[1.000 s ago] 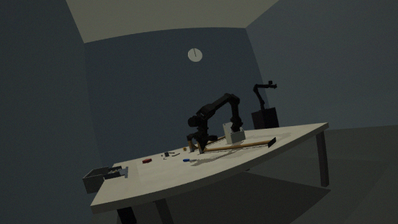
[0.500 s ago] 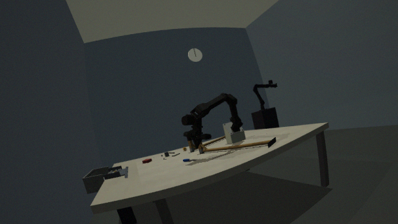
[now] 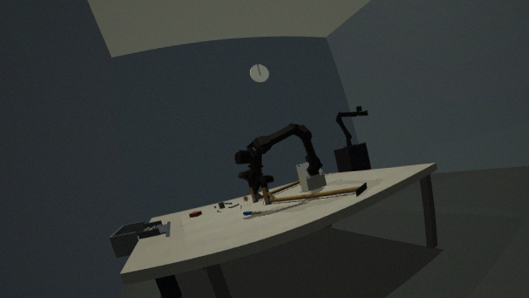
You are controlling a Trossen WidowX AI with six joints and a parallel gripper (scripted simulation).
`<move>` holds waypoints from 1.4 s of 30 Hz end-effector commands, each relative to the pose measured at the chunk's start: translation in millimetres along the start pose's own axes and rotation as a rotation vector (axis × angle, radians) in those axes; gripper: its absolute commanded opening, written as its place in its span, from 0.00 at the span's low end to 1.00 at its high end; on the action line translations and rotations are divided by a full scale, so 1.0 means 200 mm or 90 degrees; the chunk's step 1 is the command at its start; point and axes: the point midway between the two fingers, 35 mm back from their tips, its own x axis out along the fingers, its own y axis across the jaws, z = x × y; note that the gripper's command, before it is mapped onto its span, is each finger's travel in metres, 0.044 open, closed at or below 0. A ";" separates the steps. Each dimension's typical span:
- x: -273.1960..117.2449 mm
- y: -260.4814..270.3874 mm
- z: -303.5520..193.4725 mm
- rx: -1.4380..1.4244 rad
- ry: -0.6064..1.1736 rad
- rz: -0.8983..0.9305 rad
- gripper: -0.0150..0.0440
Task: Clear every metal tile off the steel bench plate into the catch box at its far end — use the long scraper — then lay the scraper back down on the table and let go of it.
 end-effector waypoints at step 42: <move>-0.09 -0.65 -0.33 0.090 0.047 0.003 0.25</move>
